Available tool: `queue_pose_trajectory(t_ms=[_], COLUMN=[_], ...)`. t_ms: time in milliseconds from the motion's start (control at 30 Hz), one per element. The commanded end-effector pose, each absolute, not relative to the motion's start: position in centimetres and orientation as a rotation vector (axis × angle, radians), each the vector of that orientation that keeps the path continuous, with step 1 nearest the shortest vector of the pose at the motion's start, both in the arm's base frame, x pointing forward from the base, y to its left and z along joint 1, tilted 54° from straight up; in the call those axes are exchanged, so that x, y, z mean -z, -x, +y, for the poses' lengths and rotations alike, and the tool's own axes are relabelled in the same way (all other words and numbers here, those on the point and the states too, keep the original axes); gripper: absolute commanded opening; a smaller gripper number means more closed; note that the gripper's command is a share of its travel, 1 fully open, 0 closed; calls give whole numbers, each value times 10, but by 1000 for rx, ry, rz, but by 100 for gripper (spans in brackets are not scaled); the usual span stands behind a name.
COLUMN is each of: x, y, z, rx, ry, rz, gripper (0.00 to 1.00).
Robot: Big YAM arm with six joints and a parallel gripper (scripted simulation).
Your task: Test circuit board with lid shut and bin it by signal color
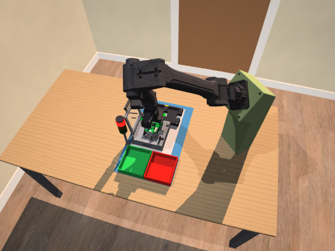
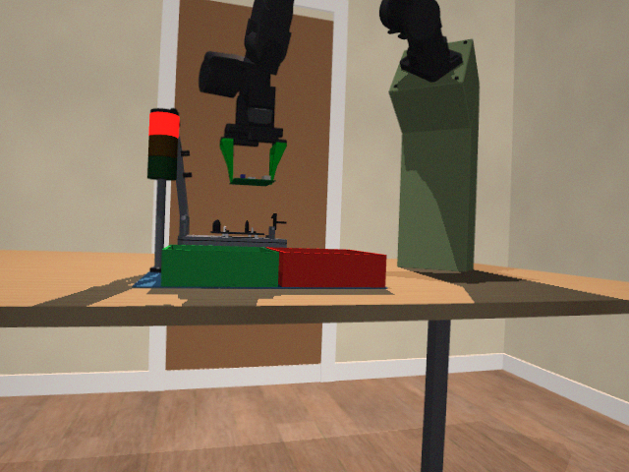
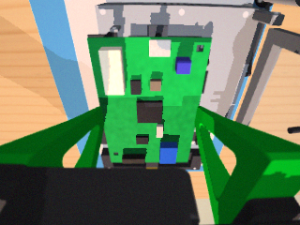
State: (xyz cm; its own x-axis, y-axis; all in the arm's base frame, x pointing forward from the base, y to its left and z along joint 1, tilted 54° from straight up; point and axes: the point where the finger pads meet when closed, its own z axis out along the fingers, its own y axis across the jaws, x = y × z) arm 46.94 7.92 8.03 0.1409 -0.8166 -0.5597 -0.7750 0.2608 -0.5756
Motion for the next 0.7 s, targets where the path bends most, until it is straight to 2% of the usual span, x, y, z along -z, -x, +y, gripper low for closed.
queue_pose_trajectory(t_ms=[0, 667], x=[-95, -112], y=[-464, -426], z=[100, 227], rx=[61, 54], ry=[1481, 1467], rz=[1595, 1584], gripper=[72, 72])
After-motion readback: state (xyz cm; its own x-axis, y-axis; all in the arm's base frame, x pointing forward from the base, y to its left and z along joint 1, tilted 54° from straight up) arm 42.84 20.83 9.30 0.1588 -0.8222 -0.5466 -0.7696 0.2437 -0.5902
